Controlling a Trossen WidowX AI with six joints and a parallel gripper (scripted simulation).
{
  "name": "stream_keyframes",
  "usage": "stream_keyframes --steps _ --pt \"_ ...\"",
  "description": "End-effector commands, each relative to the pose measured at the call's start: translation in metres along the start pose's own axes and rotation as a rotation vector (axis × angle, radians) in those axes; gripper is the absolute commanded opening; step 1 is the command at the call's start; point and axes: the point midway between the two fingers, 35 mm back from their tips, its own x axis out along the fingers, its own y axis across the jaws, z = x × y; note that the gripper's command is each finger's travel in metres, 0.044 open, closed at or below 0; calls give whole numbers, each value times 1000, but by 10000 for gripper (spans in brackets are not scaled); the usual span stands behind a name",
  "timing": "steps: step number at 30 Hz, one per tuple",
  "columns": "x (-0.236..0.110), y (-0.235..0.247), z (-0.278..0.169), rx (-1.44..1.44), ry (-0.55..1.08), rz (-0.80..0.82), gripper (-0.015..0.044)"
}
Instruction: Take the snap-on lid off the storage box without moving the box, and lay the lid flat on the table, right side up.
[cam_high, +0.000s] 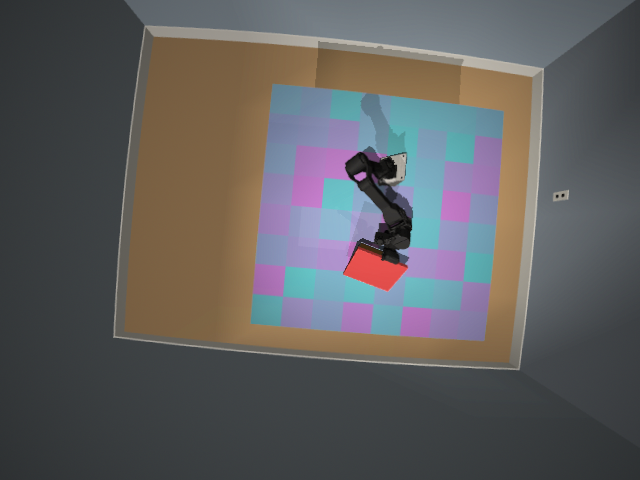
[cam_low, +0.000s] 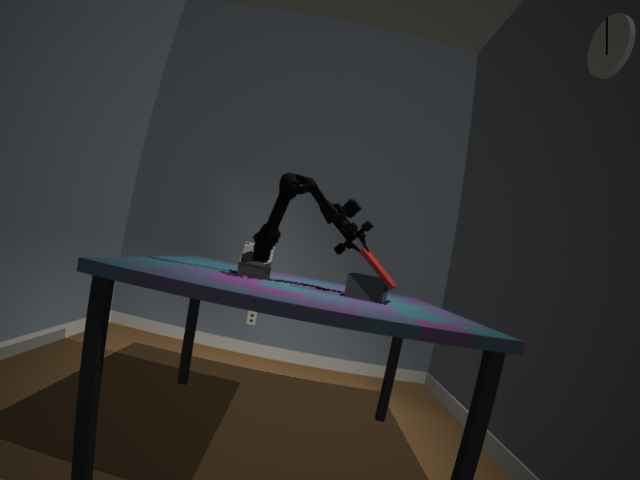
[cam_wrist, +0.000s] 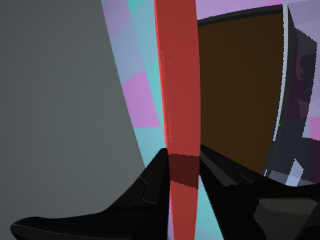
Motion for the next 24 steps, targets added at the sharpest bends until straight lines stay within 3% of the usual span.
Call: stream_keyframes --steps 1,24 --pt "-1 10 0 12 0 5 0" --pt "-20 34 0 12 1 5 0"
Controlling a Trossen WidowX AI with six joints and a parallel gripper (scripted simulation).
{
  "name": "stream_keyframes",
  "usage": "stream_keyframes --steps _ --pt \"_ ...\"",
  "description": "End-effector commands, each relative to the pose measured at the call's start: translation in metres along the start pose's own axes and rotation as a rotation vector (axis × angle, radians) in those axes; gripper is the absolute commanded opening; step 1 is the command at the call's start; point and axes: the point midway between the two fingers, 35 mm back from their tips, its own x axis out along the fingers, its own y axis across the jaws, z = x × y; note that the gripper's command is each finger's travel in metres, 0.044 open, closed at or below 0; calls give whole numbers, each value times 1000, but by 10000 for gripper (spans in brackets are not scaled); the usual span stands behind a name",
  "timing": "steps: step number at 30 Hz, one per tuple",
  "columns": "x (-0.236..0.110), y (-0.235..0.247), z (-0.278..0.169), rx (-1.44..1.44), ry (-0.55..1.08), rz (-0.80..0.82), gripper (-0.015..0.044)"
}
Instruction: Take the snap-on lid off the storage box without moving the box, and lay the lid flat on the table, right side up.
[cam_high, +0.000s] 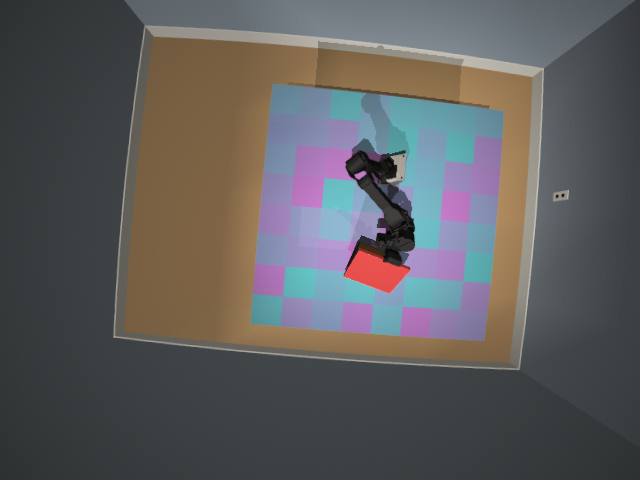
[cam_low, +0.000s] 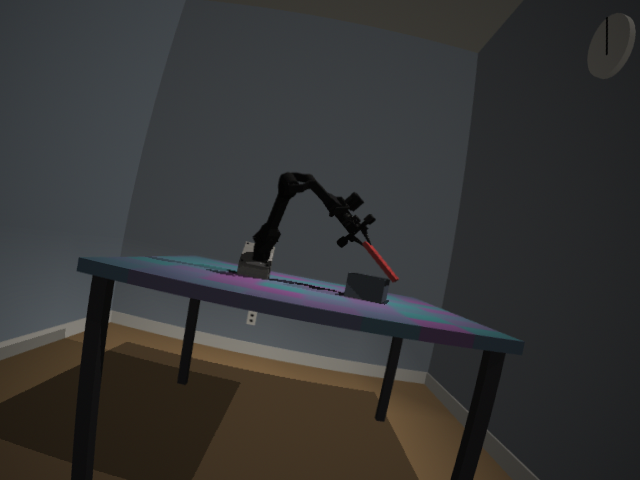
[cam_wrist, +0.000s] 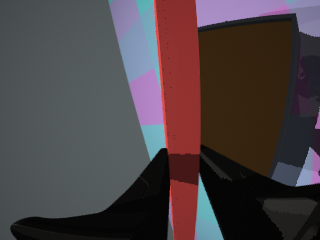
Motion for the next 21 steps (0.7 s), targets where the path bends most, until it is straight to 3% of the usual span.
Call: stream_keyframes --steps 1,21 --pt "-5 9 1 13 -1 7 0" --pt "-19 24 1 13 -1 6 0"
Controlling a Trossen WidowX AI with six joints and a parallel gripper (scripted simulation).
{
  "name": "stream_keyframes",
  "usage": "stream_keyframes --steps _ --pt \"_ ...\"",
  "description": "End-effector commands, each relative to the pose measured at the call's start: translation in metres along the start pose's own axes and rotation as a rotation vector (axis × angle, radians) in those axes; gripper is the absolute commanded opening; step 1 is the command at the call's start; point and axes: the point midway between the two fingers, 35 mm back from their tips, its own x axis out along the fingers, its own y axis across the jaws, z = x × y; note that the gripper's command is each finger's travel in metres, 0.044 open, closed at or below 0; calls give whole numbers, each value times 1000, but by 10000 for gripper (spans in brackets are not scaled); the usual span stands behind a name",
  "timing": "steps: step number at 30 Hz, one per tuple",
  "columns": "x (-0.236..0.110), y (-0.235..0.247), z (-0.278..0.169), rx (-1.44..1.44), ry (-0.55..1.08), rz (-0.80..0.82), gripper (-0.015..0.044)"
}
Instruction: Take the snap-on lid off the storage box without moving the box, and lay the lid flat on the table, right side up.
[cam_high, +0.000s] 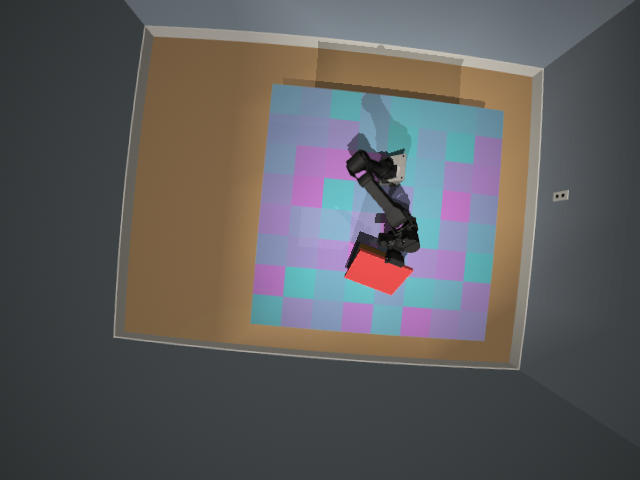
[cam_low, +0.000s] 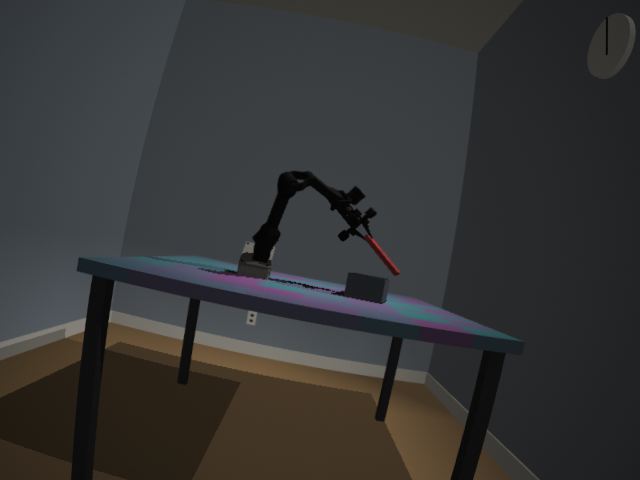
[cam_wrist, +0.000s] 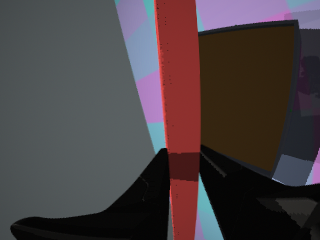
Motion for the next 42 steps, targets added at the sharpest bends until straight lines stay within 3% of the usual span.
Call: stream_keyframes --steps 1,42 --pt "-1 2 2 11 -2 5 0" --pt "-8 -10 83 6 -4 4 0"
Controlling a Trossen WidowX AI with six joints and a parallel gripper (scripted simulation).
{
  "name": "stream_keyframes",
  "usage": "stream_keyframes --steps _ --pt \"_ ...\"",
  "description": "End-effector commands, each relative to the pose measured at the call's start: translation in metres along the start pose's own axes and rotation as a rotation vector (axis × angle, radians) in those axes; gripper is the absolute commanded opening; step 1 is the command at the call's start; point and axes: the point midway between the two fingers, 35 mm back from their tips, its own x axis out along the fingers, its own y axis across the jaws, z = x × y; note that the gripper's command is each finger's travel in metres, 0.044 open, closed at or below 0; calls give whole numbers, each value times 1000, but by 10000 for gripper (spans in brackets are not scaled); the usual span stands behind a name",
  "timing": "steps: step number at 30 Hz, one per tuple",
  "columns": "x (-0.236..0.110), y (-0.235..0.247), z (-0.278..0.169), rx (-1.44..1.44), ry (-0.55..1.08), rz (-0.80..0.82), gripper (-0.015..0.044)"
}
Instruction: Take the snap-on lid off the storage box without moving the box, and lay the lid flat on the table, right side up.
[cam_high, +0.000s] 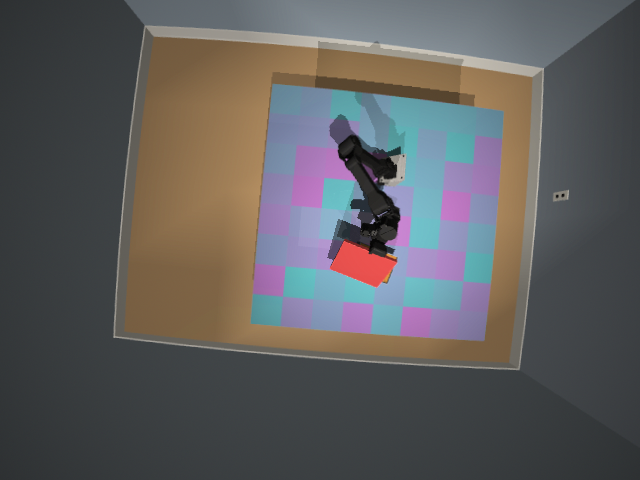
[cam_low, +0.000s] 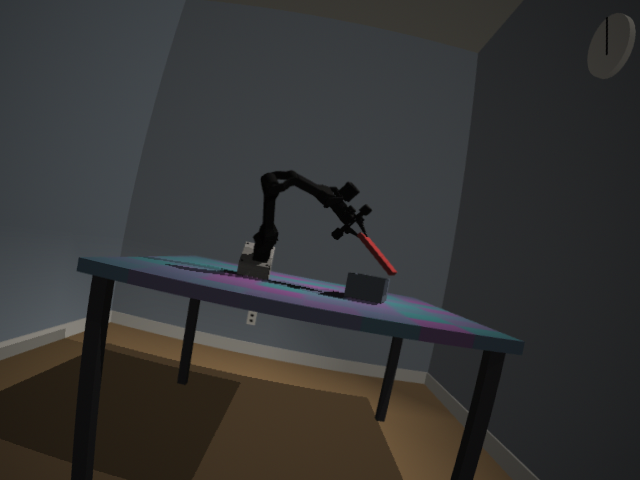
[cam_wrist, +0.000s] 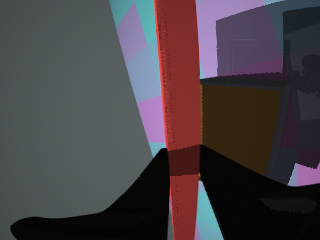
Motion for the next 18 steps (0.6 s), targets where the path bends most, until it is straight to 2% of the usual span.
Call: stream_keyframes --steps 1,18 --pt "-2 -2 8 -6 6 1 0" --pt "-5 -4 42 -8 5 1 0"
